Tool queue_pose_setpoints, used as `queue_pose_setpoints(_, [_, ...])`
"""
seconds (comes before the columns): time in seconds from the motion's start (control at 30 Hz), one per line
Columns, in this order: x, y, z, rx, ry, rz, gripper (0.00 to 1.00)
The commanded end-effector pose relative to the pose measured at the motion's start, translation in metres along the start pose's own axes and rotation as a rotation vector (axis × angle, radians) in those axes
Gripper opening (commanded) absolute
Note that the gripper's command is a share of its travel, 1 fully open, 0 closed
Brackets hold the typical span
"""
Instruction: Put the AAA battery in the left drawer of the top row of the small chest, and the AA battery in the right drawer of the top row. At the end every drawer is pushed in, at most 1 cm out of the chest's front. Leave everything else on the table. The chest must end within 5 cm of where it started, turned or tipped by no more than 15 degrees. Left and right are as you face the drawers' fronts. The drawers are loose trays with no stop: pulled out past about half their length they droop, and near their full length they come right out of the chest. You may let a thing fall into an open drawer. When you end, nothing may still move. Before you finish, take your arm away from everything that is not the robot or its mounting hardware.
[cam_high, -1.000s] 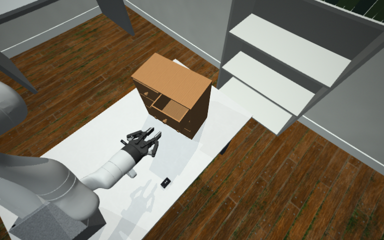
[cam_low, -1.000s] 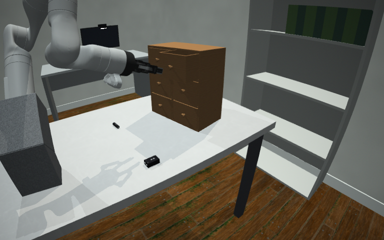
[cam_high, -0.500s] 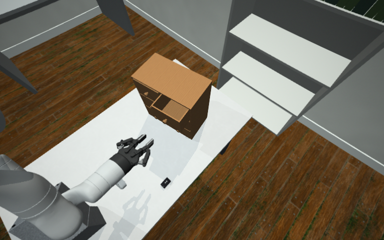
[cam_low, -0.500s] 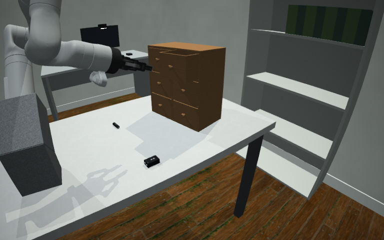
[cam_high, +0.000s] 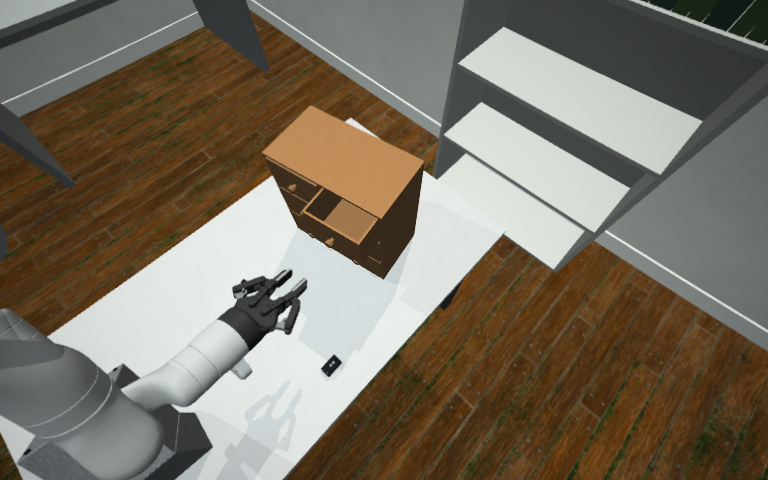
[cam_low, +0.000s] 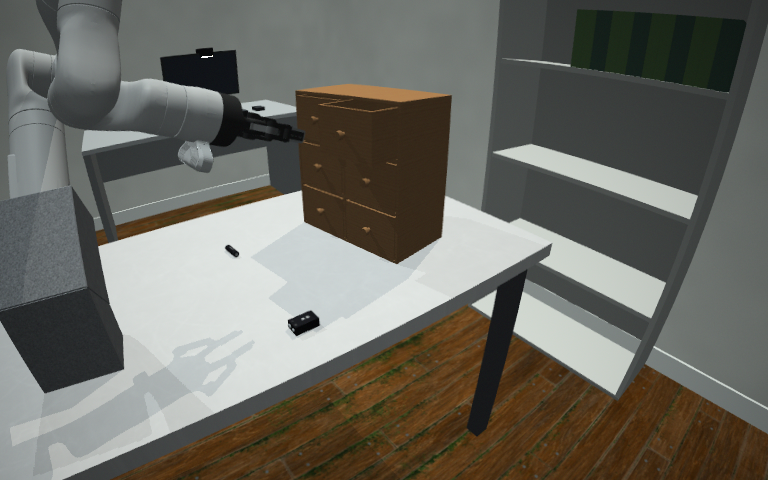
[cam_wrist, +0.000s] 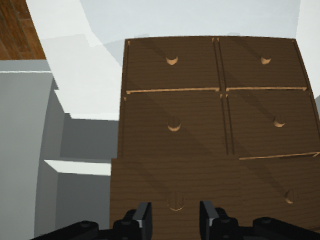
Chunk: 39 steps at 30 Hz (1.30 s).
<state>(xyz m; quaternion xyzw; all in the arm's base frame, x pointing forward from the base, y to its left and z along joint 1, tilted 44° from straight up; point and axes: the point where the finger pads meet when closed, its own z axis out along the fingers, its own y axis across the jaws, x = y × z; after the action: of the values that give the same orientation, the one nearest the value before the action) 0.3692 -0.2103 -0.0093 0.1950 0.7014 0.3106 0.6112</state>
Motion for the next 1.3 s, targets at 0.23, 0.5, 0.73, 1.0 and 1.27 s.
queue_pose_setpoints(0.23, [-0.003, 0.0, -0.002, 0.0, 0.025, -0.004, 0.33])
queue_pose_setpoints(0.5, [-0.005, 0.0, -0.005, 0.0, 0.055, -0.004, 0.33])
queue_pose_setpoints(0.73, [-0.007, 0.0, -0.009, 0.001, 0.101, -0.004, 0.33])
queue_pose_setpoints(1.0, [-0.01, 0.0, -0.014, 0.001, 0.15, -0.004, 0.33])
queue_pose_setpoints(1.27, [-0.014, 0.0, -0.021, 0.001, 0.226, -0.004, 0.33])
